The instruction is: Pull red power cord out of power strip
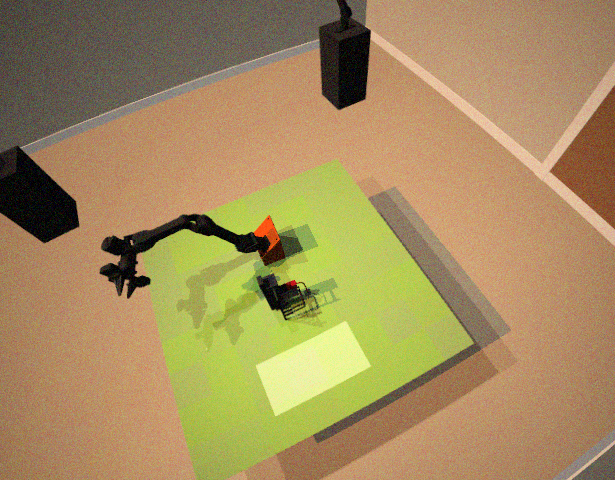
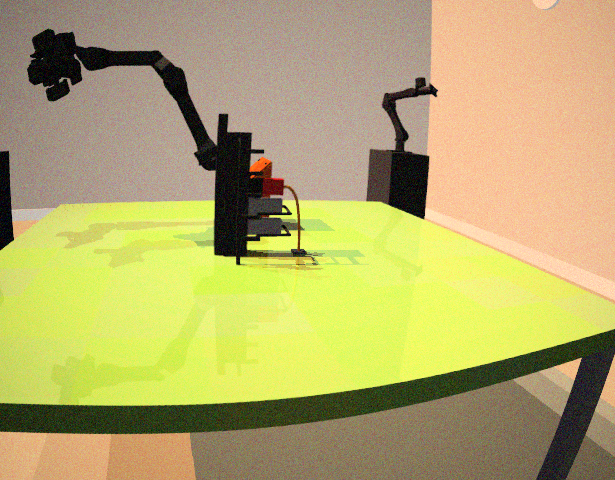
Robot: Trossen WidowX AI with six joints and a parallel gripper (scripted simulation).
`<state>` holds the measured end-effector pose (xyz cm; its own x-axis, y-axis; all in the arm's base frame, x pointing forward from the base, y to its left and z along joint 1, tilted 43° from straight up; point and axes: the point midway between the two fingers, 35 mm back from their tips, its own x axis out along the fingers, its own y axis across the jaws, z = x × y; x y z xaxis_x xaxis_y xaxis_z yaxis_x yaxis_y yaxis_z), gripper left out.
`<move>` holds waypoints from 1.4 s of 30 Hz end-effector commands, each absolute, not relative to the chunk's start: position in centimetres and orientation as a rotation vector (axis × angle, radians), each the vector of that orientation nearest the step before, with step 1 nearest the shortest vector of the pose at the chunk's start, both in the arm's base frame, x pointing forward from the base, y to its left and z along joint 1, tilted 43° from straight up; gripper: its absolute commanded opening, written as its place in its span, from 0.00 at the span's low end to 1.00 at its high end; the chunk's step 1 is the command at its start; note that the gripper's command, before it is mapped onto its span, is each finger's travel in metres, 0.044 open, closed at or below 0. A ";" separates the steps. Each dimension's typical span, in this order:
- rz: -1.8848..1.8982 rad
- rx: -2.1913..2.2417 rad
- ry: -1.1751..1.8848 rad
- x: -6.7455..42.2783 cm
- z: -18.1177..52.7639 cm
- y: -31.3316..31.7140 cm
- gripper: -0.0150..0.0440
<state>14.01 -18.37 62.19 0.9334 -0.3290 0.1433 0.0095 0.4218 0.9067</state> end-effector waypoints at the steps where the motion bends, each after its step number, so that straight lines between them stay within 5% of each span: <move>1: -0.214 1.166 -0.309 15.4 60.4 -20.9 0.53; 25: -0.252 1.091 0.019 31.1 47.7 -24.6 0.53; 42: -0.221 0.725 0.545 43.4 32.1 -14.1 0.53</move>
